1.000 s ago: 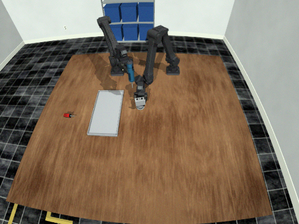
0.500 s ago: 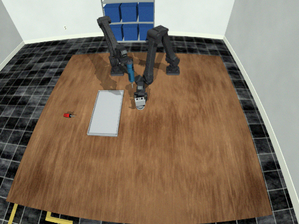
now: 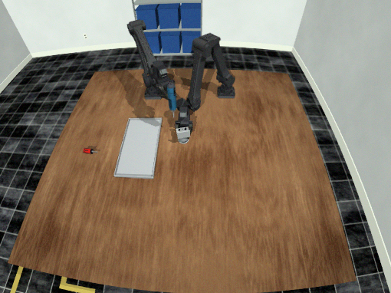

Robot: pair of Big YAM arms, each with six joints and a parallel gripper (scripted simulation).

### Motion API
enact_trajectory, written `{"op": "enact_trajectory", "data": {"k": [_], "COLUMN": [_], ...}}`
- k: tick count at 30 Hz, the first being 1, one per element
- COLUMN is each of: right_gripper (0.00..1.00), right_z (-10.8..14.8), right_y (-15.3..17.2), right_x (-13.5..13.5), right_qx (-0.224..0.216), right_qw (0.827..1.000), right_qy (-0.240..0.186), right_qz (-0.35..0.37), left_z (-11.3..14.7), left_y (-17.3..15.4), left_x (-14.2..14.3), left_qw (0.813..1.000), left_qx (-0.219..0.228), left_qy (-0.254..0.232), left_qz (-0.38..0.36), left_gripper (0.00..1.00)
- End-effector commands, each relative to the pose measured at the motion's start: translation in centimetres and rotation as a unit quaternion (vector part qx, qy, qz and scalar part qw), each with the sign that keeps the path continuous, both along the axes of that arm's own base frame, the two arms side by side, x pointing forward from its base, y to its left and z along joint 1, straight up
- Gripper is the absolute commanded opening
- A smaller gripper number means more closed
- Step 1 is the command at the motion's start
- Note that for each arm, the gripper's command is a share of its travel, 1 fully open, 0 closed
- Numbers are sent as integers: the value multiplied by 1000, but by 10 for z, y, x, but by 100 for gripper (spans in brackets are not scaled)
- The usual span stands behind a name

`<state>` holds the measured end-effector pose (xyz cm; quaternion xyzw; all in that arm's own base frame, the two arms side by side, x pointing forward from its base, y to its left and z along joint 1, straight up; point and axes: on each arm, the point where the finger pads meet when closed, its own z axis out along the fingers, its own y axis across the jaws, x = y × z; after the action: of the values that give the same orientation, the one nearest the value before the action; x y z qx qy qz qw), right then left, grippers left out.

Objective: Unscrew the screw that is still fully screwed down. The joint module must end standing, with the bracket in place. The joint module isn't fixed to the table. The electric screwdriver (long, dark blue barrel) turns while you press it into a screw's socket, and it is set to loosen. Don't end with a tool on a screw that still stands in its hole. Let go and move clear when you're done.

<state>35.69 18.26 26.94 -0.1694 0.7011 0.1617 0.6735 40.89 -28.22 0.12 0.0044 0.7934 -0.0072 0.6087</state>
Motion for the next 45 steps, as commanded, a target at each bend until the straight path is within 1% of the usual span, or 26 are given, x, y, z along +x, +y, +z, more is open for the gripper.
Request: {"op": "enact_trajectory", "data": {"k": [1,28,33,45], "right_gripper": [42,42,42,42], "right_z": [65,63,63,62], "right_y": [3,16,16,23], "right_x": [20,45,45,59], "right_qx": [29,28,28,28], "right_qw": [998,998,998,998], "right_qy": [-62,-61,-61,-61], "right_qz": [-8,-8,-8,-8], "left_z": [7,7,7,7], "left_y": [-6,-6,-6,-6], "left_x": [4,4,4,4], "left_qw": [1000,1000,1000,1000], "left_qx": [-7,-7,-7,-7], "left_qy": [-9,-9,-9,-9], "left_qz": [-2,-2,-2,-2], "left_gripper": [59,59,59,59]}}
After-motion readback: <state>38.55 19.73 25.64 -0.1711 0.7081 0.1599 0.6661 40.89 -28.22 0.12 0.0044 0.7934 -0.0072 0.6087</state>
